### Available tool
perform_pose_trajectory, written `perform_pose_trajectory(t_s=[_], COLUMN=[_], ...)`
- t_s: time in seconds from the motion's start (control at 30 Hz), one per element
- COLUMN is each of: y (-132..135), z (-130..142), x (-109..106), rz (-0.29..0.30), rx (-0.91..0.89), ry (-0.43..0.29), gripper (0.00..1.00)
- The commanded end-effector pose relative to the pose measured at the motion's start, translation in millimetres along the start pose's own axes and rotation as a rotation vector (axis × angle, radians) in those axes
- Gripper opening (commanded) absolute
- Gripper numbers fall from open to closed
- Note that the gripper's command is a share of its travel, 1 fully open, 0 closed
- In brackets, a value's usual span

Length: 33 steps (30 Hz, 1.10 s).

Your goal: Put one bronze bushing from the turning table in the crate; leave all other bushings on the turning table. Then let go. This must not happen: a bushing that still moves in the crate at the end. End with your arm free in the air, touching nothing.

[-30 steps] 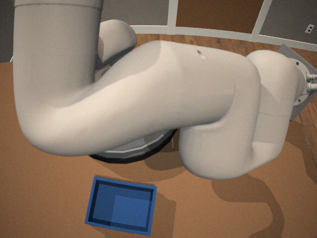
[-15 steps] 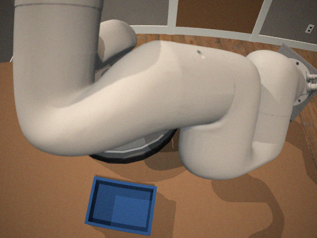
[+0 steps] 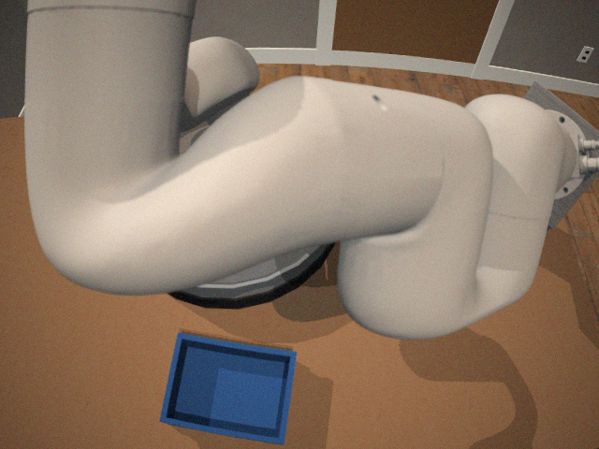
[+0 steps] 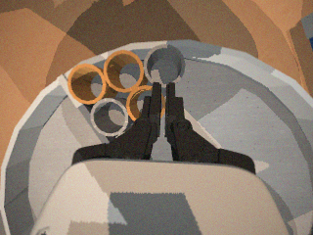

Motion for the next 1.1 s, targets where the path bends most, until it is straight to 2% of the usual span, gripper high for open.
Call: perform_pose_trajectory(t_s=[0.0,0.3,0.6,1.07], y=[-1.4,-3.8,-7.5,-7.9], z=[-1.6,-17.3,-40.4,-42.8], x=[-4.2,-23.0,-50.8,-53.7], rz=[-0.001,-0.001,-0.001,-0.001], rx=[0.002,0.002,0.002,0.002], ry=[-0.005,-0.005,-0.005,-0.005], gripper=[0.00,0.00,0.00,0.00])
Point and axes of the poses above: the point where the finger pads meet when closed, its own x axis out along the fingers, its own y axis across the jaws, z = x × y, the point moved 4 cm from there along -x, back along the fingers, and after that the axes turned 9 degrees about x, right-handed, at the moved point
